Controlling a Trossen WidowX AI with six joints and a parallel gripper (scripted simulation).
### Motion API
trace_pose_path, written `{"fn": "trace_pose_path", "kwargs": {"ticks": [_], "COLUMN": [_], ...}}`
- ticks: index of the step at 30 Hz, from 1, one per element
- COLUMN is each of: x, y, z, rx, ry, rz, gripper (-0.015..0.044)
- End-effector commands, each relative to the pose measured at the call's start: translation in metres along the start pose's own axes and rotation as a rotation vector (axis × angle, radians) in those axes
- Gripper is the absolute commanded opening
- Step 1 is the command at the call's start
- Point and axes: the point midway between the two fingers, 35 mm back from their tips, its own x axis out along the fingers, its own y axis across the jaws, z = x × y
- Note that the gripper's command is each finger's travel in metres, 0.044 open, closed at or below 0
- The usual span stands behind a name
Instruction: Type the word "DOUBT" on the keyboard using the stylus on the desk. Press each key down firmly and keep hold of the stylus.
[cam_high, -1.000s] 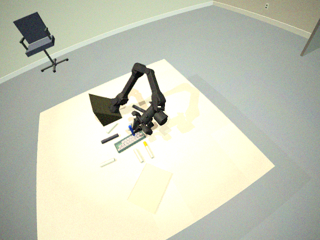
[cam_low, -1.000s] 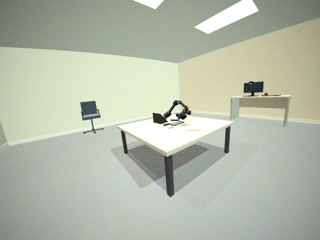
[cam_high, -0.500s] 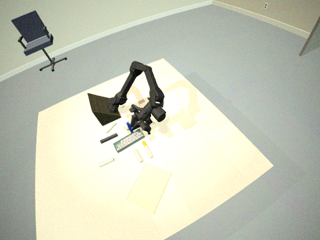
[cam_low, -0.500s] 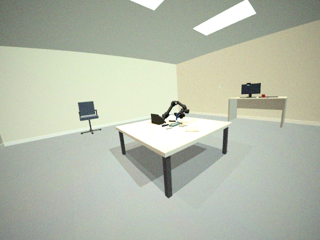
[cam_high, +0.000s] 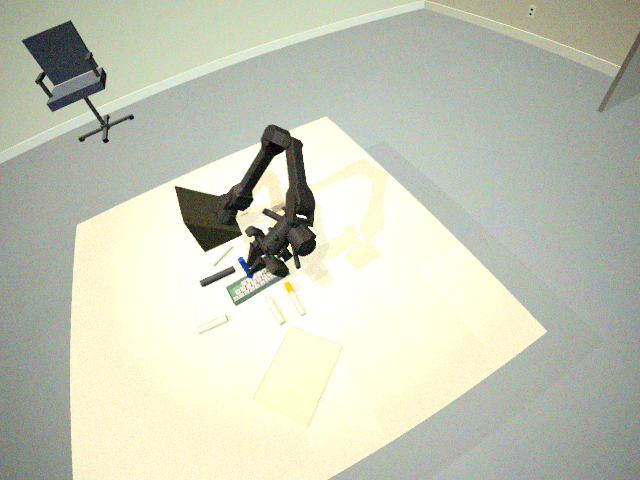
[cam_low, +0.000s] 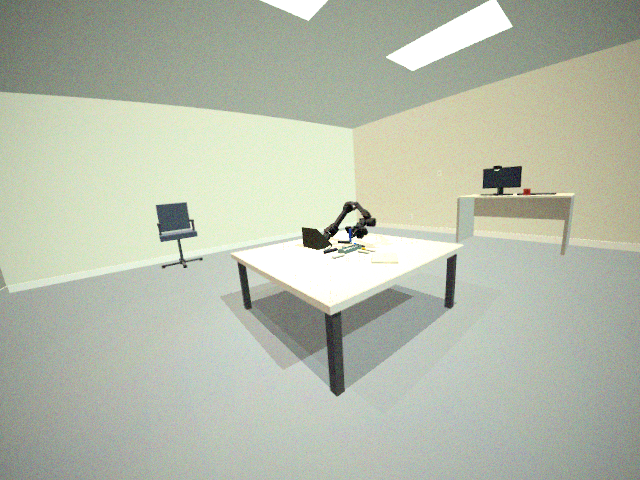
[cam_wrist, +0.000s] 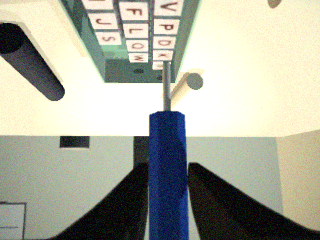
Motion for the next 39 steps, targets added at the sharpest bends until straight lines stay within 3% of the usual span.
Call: {"fn": "trace_pose_path", "kwargs": {"ticks": [1,8,23,26,39], "x": [0.026,0.062,0.072,0.073,0.076], "y": [-0.003,-0.003,-0.003,-0.003,-0.003], "z": [-0.016,-0.042,-0.025,-0.023,-0.017], "rx": [-0.002,-0.003,-0.003,-0.003,-0.003], "ry": [0.0,0.006,0.006,0.006,0.005], "rz": [0.003,0.002,0.002,0.002,0.002], "gripper": [0.0,0.0,0.0,0.0079,0.0081]}}
